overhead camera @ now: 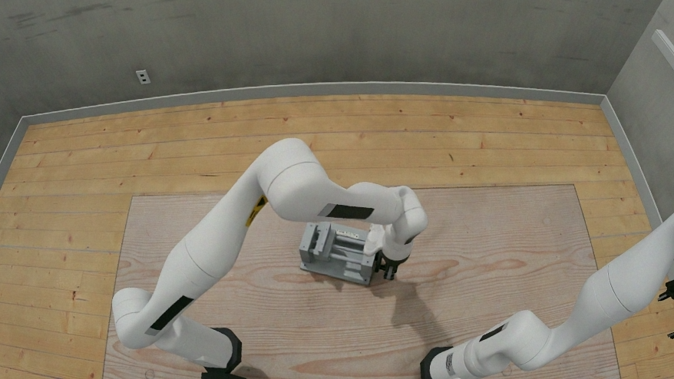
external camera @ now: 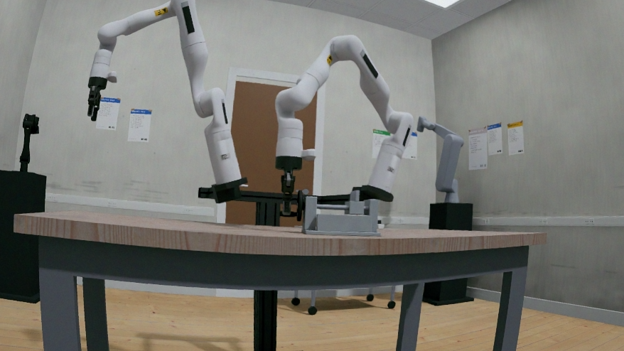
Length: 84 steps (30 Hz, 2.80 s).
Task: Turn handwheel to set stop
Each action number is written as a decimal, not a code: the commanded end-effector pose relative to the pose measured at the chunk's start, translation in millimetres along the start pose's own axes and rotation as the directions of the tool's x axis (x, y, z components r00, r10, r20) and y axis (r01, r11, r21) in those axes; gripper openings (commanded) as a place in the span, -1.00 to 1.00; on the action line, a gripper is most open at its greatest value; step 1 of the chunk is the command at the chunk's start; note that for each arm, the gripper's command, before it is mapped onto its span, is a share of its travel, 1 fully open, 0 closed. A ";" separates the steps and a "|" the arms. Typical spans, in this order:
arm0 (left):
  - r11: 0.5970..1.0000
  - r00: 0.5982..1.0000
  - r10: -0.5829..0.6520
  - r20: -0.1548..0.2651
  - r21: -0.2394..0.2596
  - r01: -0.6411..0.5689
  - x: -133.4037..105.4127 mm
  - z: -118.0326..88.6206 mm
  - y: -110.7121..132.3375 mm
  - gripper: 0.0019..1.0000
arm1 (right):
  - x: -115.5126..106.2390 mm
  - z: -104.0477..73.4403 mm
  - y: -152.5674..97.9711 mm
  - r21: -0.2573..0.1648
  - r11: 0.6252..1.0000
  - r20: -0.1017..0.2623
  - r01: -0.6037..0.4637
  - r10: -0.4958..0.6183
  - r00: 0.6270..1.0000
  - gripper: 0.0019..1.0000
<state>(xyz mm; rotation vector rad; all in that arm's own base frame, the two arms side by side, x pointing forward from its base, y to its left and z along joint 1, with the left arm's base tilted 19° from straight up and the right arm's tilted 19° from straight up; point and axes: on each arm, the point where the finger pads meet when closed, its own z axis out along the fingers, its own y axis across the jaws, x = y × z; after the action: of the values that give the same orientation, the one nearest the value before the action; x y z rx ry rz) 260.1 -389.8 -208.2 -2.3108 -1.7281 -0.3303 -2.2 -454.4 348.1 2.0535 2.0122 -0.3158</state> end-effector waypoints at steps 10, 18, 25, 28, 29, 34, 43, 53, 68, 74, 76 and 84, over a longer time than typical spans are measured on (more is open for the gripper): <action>1.000 1.000 -0.009 -0.003 0.003 0.009 1.7 -19.2 -11.7 -0.68 | 0.7 -0.7 -1.4 0.004 1.000 -0.005 0.013 -0.012 1.000 1.00; 1.000 1.000 -0.010 0.000 0.001 0.010 0.8 -36.3 -10.2 -0.68 | 0.7 -0.7 -1.4 0.004 1.000 -0.005 0.013 -0.012 1.000 1.00; 1.000 1.000 -0.011 0.002 -0.002 0.011 -0.5 -45.0 -5.2 -0.68 | 0.7 -0.7 -1.4 0.004 1.000 -0.005 0.013 -0.012 1.000 1.00; 1.000 1.000 -0.011 0.002 -0.002 0.011 -0.4 -49.0 -2.1 -0.68 | 0.7 -0.7 -1.4 0.004 1.000 -0.005 0.013 -0.012 1.000 1.00; 1.000 1.000 -0.011 0.002 -0.002 0.011 -0.4 -50.3 -0.9 -0.68 | 0.7 -0.7 -1.4 0.004 1.000 -0.005 0.013 -0.012 1.000 1.00; 1.000 1.000 -0.006 0.002 -0.002 0.006 -0.3 -55.4 6.0 -0.68 | 0.7 -0.7 -1.4 0.004 1.000 -0.005 0.013 -0.012 1.000 1.00; 1.000 1.000 -0.010 -0.001 0.001 0.010 0.5 -56.8 16.6 -0.68 | 0.7 -0.7 -1.4 0.004 1.000 -0.005 0.013 -0.012 1.000 1.00; 1.000 1.000 -0.007 -0.002 0.002 0.007 0.8 -52.4 33.1 -0.68 | 0.7 -0.7 -1.4 0.004 1.000 -0.005 0.013 -0.012 1.000 1.00; 1.000 1.000 -0.010 0.008 -0.006 0.011 -2.2 -23.6 51.8 -0.68 | 0.7 -0.7 -1.4 0.004 1.000 -0.005 0.013 -0.012 1.000 1.00; 1.000 1.000 -0.009 0.004 -0.001 0.009 0.0 -9.9 45.5 -0.68 | 0.7 -0.7 -1.4 0.004 1.000 -0.005 0.013 -0.012 1.000 1.00; 1.000 1.000 -0.009 0.004 -0.001 0.009 0.0 -8.0 44.4 -0.68 | 0.7 -0.7 -1.4 0.004 1.000 -0.005 0.013 -0.012 1.000 1.00; 1.000 1.000 -0.007 0.004 -0.002 0.007 -1.2 2.7 31.5 -0.68 | 0.7 -0.7 -1.4 0.004 1.000 -0.005 0.013 -0.012 1.000 1.00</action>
<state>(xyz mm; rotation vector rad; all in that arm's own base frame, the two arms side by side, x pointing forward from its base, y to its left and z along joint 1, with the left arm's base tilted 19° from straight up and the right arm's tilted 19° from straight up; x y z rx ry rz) 298.2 -401.3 -207.8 -2.3111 -1.7390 -0.3278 -2.2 -454.4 348.1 2.0535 2.0121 -0.3158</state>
